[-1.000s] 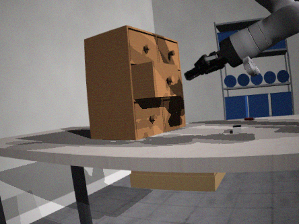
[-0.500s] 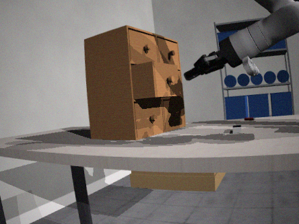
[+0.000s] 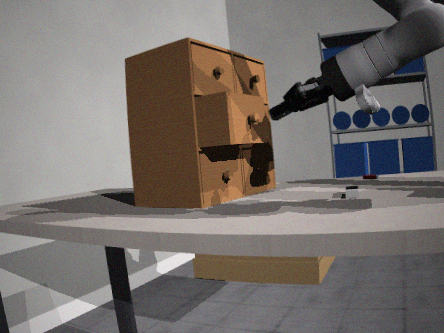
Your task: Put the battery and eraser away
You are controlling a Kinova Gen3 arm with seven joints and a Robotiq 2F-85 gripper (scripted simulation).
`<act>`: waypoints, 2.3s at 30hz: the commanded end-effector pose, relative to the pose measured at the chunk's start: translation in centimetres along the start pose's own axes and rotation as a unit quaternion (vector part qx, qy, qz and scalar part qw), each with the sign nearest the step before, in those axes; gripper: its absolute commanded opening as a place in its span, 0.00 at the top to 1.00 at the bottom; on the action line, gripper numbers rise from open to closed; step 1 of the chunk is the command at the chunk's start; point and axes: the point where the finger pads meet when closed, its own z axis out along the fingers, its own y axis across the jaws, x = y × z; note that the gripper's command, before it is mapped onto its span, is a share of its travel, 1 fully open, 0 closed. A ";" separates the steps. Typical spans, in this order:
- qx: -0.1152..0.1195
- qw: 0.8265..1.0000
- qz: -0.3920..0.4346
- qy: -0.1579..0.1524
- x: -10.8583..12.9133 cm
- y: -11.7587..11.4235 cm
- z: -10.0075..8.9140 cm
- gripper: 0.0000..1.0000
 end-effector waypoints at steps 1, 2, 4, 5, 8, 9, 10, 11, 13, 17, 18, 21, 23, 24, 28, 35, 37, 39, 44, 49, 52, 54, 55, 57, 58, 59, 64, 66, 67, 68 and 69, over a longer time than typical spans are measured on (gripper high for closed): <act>0.001 1.000 0.001 -0.001 -0.2 0.0 0.2 1.00; 0.001 1.000 0.001 -0.001 -0.2 0.0 0.3 1.00; 0.001 1.000 0.001 -0.001 -0.3 0.0 0.5 1.00; 0.001 1.000 0.001 -0.001 -0.3 0.0 0.6 1.00; 0.001 1.000 0.001 -0.001 -0.5 0.0 1.0 1.00; 0.001 1.000 0.001 -0.001 -0.5 0.0 1.1 1.00; 0.001 1.000 0.001 -0.001 -0.6 0.0 1.3 1.00; 0.001 1.000 0.001 -0.001 -0.6 0.0 1.4 1.00; 0.001 1.000 0.001 -0.001 -0.7 0.0 1.7 1.00; 0.001 1.000 0.001 -0.001 -0.9 0.0 2.0 1.00; 0.001 1.000 0.001 -0.001 -0.9 0.0 2.2 1.00; 0.001 1.000 0.001 -0.001 -1.1 0.0 2.7 1.00; 0.001 1.000 0.001 -0.001 -1.2 0.0 3.0 1.00; 0.001 1.000 0.001 -0.001 -1.3 0.0 3.2 1.00; 0.001 1.000 0.001 -0.001 -1.5 0.0 3.9 1.00; 0.001 1.000 0.001 -0.001 -1.8 0.0 4.7 1.00; 0.001 1.000 0.001 -0.001 -2.0 0.0 5.1 1.00; 0.001 1.000 0.001 -0.001 -2.1 0.0 5.4 1.00; 0.001 1.000 0.001 -0.001 -2.4 0.0 6.2 1.00; 0.001 1.000 0.001 -0.001 -2.7 0.0 6.9 1.00; 0.001 1.000 0.001 -0.001 -2.7 0.0 7.1 1.00; 0.001 1.000 0.001 -0.001 -2.8 0.0 7.3 1.00; 0.001 1.000 0.001 -0.001 -2.8 0.0 7.4 1.00; 0.001 1.000 0.001 -0.001 -2.9 0.0 7.7 1.00; 0.001 1.000 0.001 -0.001 -3.0 0.0 7.8 1.00; 0.001 1.000 0.001 -0.001 -3.0 0.0 7.9 1.00; 0.001 1.000 0.001 -0.001 -3.1 0.0 8.3 1.00; 0.001 1.000 0.001 -0.001 -3.2 0.0 8.4 1.00; 0.001 1.000 0.001 -0.001 -3.2 0.0 8.4 1.00; 0.001 1.000 0.001 -0.001 -3.2 0.0 8.4 1.00; 0.001 1.000 0.001 -0.001 -3.2 0.0 8.5 1.00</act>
